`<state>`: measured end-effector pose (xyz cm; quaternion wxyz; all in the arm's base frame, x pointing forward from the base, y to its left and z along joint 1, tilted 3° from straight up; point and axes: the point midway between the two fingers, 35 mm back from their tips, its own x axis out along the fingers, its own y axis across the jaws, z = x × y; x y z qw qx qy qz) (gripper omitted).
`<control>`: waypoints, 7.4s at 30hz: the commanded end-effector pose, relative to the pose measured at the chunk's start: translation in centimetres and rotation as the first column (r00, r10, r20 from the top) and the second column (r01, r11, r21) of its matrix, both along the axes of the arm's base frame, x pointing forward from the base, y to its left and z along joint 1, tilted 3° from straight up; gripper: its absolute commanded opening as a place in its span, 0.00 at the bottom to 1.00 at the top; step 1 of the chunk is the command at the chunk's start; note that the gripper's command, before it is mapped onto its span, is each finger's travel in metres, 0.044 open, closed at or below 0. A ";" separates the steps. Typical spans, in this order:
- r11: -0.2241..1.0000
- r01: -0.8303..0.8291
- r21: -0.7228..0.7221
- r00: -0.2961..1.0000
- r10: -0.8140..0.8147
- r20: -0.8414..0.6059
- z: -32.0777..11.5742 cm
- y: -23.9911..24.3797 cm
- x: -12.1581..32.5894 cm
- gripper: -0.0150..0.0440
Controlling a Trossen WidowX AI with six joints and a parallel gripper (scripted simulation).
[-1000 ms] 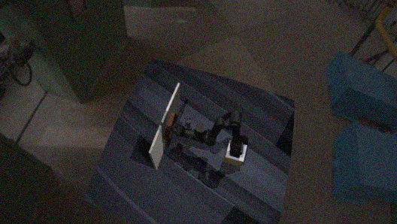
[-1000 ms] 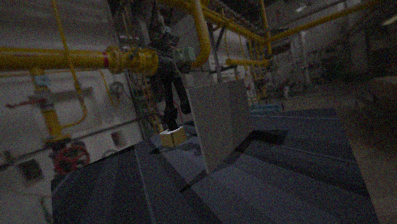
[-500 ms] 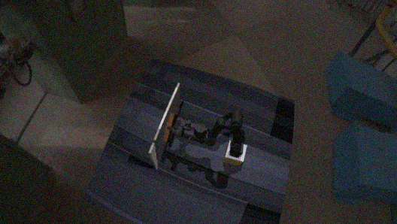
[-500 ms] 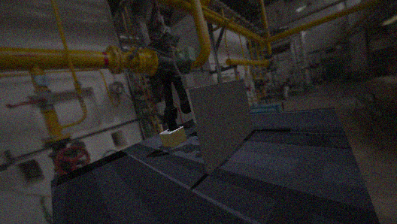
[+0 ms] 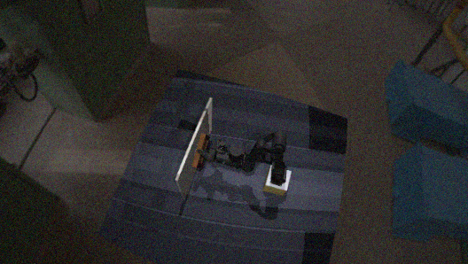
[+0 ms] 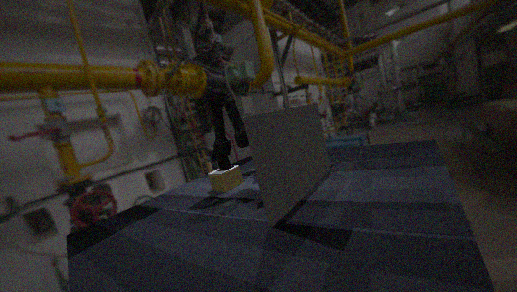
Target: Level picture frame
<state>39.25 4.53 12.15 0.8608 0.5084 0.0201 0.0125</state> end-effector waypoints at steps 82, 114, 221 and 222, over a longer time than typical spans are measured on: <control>1.000 0.003 -0.003 1.000 -0.003 0.017 0.9 -0.7 0.1 0.25; 1.000 0.003 -0.004 1.000 -0.003 0.017 0.2 -1.1 0.1 0.25; 0.895 0.013 0.446 1.000 -0.009 -0.011 0.4 -1.2 0.1 0.43; 0.895 0.013 0.446 1.000 -0.009 -0.011 0.4 -1.2 0.1 0.48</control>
